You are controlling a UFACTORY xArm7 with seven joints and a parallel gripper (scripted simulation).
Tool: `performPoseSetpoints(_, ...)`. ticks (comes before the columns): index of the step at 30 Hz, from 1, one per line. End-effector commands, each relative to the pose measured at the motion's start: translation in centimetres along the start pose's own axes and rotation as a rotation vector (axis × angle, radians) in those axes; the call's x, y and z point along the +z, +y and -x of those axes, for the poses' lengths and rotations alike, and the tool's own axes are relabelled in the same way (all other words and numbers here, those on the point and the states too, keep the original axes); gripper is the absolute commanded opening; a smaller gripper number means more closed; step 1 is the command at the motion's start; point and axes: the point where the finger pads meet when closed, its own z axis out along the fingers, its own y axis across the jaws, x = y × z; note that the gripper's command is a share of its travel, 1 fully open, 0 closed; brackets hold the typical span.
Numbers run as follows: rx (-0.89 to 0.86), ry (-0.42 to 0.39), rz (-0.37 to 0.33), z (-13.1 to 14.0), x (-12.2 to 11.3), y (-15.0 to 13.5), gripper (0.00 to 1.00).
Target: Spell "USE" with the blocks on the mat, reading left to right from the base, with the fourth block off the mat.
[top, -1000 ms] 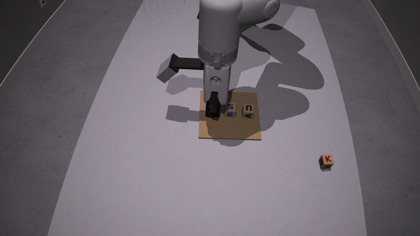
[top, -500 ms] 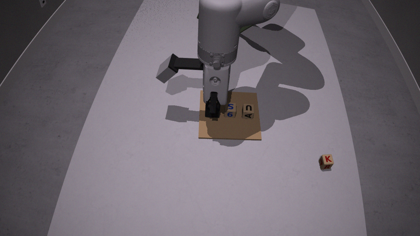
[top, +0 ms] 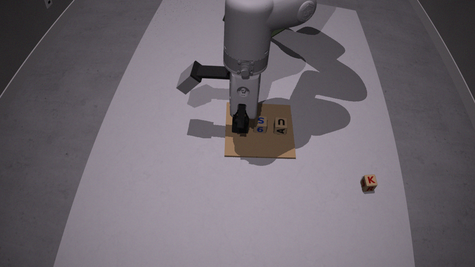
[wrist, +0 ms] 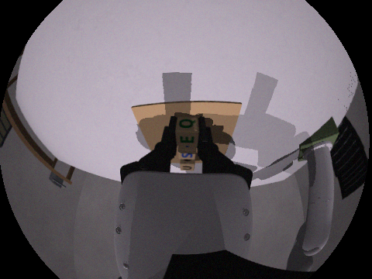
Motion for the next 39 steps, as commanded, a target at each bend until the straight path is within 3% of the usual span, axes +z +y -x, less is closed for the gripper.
performPoseSetpoints(1, 0.0, 0.0, -0.003, -0.04, -0.02, -0.12, 0.21)
performPoseSetpoints(39, 0.0, 0.0, -0.003, -0.04, 0.4, -0.12, 0.21)
